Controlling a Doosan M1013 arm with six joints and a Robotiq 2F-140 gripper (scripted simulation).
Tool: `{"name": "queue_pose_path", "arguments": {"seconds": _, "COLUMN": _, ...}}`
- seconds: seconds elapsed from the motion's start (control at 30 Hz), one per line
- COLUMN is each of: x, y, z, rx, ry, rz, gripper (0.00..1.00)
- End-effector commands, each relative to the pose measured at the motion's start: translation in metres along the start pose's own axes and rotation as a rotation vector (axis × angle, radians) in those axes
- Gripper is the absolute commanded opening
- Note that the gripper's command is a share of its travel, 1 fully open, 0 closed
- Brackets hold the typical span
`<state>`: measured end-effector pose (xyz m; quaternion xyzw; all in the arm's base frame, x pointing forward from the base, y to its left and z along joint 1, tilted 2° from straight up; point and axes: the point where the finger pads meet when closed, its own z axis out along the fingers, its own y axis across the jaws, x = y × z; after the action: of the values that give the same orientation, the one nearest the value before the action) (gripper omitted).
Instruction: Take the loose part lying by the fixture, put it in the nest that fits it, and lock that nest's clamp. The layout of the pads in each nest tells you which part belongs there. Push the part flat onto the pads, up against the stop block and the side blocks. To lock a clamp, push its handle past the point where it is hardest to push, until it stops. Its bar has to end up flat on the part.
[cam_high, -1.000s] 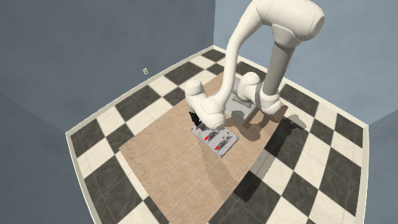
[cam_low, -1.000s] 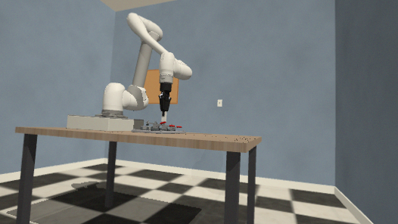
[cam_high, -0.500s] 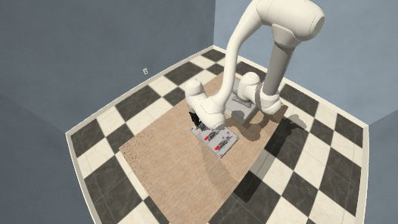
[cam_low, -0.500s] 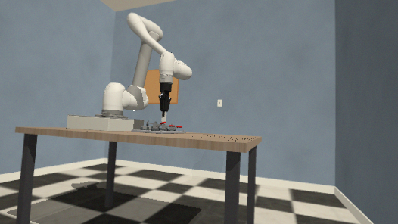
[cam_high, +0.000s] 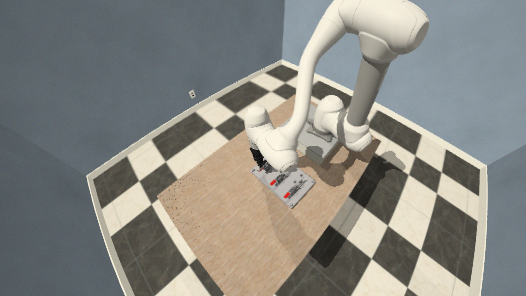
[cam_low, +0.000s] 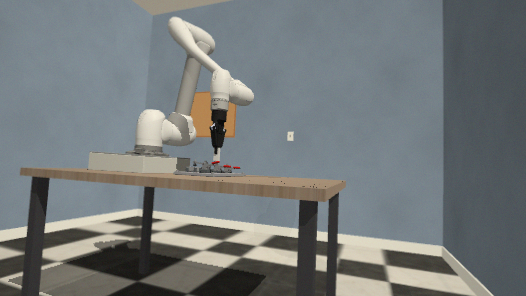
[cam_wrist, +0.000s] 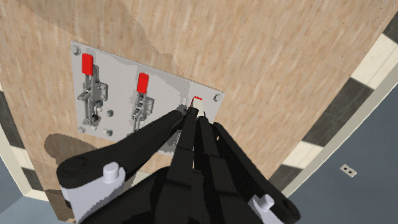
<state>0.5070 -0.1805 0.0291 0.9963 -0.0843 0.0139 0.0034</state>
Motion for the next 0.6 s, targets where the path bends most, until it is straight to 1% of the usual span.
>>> {"name": "queue_pose_path", "arguments": {"seconds": 0.0, "x": 0.0, "y": 0.0, "z": 0.0003, "rx": 0.0, "ry": 0.0, "rz": 0.0, "gripper": 0.1}}
{"name": "queue_pose_path", "arguments": {"seconds": 0.57, "x": 0.0, "y": 0.0, "z": 0.0019, "rx": 0.0, "ry": 0.0, "rz": 0.0, "gripper": 0.1}}
